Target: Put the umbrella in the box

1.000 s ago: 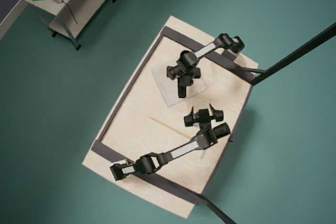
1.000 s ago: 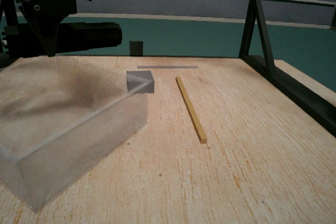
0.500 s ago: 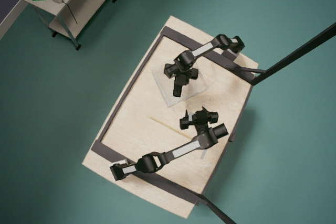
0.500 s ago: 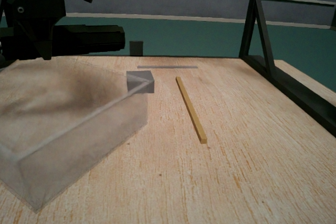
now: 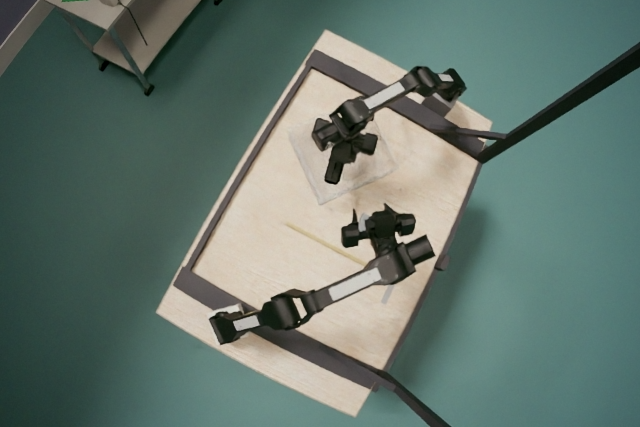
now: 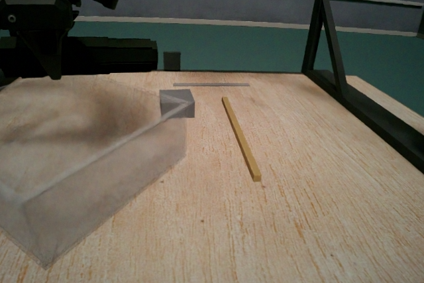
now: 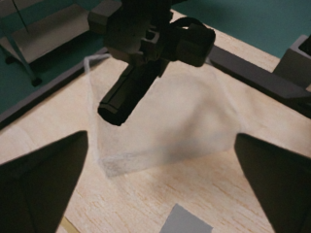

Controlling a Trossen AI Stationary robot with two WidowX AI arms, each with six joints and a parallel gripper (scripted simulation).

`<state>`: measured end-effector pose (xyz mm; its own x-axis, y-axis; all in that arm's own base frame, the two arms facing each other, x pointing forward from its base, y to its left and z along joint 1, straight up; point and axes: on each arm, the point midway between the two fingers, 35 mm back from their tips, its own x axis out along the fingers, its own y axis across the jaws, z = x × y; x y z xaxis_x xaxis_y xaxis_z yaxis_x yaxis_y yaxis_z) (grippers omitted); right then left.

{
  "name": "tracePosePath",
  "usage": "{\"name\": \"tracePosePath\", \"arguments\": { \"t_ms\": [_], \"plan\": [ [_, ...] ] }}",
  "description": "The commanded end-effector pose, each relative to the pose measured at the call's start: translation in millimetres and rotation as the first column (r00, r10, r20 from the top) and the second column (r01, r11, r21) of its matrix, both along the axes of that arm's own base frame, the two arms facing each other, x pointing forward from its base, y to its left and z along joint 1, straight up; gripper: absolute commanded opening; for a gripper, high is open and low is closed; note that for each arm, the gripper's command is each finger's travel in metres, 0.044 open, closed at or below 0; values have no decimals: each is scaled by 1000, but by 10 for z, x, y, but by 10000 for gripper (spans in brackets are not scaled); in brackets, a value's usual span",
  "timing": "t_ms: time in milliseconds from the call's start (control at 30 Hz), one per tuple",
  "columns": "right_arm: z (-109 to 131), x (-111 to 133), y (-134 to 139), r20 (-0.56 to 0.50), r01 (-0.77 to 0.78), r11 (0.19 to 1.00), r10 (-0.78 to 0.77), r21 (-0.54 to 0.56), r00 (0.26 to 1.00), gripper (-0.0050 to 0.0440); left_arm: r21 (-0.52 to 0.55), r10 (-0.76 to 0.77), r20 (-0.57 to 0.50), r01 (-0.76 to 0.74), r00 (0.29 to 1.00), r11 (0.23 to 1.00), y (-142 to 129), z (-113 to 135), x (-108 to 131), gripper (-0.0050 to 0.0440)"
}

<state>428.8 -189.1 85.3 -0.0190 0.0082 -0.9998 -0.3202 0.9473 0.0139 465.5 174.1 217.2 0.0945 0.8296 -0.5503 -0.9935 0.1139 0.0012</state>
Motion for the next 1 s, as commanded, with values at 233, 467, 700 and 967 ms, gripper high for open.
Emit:
{"name": "tracePosePath", "arguments": {
  "t_ms": [233, 467, 700, 967],
  "plan": [
    [86, 47, -12, 51, 2, 1000, 0, -27, 999, -50, 5, 1, 31, -1, 1000, 1000, -2, 129, -16, 400],
    [47, 47, -11, 51, 2, 1000, 0, -27, 999, -50, 5, 1, 31, -1, 1000, 1000, -2, 129, -16, 400],
    [-36, 96, -25, 34, 1, 1000, -1, -19, 999, -50, 5, 1, 31, -1, 1000, 1000, -2, 129, -16, 400],
    [-124, 77, -21, 51, 2, 1000, -1, -27, 999, -50, 5, 1, 31, -1, 1000, 1000, -2, 129, -16, 400]
  ]
}}
